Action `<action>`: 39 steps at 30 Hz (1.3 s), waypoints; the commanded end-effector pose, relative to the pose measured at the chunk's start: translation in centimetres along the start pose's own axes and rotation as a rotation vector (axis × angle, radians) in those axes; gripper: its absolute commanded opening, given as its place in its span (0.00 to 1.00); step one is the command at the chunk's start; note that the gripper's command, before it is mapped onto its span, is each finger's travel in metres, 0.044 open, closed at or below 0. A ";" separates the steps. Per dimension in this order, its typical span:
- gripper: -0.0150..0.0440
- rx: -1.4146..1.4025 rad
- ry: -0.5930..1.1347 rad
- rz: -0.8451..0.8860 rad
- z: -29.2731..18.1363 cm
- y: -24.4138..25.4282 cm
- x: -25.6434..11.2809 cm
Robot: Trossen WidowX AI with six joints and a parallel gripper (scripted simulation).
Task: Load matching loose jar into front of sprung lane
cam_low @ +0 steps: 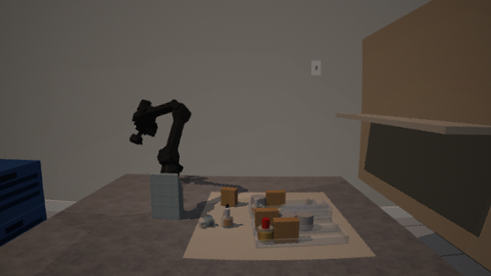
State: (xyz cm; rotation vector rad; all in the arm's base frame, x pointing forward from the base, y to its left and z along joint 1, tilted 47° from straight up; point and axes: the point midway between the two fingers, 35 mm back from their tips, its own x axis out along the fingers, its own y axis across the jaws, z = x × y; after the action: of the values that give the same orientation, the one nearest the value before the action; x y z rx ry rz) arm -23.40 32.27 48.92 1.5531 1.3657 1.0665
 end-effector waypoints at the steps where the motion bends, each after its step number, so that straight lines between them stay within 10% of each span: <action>1: 1.00 -0.128 -0.066 -0.002 3.0 -0.5 2.9; 20: 1.00 -0.741 -0.494 -0.216 27.9 -0.5 12.7; 39: 1.00 -1.058 -0.816 -0.737 55.9 -0.1 4.8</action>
State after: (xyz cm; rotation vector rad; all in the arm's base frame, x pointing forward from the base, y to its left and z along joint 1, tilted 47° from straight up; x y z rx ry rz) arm 26.78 37.19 32.36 0.5378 0.4983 0.4710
